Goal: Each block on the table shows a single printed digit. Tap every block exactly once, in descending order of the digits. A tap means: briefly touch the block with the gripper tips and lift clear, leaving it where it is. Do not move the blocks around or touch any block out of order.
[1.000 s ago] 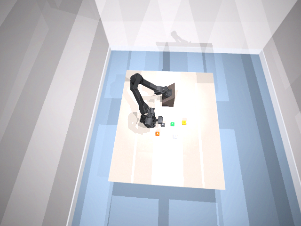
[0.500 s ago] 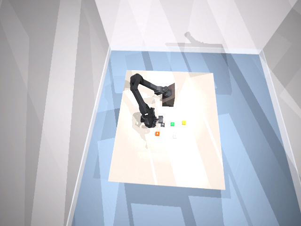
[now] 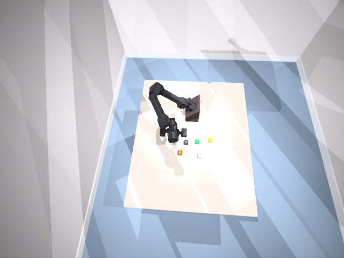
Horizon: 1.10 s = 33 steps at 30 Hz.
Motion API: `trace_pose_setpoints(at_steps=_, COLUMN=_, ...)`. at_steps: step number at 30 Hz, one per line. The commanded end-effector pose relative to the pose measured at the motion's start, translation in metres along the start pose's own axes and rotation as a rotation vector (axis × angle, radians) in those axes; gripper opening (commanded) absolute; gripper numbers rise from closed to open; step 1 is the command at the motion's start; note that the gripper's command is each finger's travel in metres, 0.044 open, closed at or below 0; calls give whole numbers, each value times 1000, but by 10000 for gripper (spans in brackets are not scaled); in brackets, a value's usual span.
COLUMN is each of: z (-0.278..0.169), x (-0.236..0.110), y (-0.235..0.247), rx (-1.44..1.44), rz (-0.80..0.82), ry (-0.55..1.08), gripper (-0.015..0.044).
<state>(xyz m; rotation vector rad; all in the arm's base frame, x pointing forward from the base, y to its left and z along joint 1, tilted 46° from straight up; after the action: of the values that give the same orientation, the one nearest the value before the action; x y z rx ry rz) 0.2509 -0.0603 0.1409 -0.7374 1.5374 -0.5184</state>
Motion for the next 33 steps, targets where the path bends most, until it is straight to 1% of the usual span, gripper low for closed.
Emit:
trace_pose_setpoints(at_steps=1, z=-3, x=-24, y=-2, rx=10, rz=-7, ry=-9, gripper=20)
trace_pose_setpoints(at_steps=6, z=-2, x=-24, y=-2, rx=10, rz=-7, ry=-9, gripper=20)
trace_pose_setpoints(at_steps=10, z=33, x=-29, y=19, rx=10, rz=1, ry=-13, gripper=20)
trace_pose_setpoints(at_steps=18, z=105, x=-33, y=97, rx=11, rz=8, ry=-16, gripper=20)
trace_pose_setpoints(at_steps=23, z=135, x=-28, y=161, rx=14, rz=3, ry=-15, gripper=20)
trace_pose_setpoints(at_steps=25, z=141, x=-26, y=179, rx=15, rz=0, ry=-14, gripper=20)
trace_pose_setpoints(at_steps=31, z=142, x=-26, y=181, rx=15, rz=0, ry=-14, gripper=20)
trace_pose_setpoints(at_steps=33, z=143, x=-12, y=182, rx=15, rz=1, ry=-15, gripper=20)
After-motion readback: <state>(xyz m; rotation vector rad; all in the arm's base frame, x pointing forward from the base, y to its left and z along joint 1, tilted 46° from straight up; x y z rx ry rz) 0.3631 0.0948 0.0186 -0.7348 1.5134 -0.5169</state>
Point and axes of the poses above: the point midway between the two fingers, 35 mm back from their tips, its own x axis out along the fingers, its own y axis across the jaws, z = x × y, the point moved 4 cm from there along -x, back along the fingers, and after that the axes turned 10 degrees about -x, right-handed, at the moved point
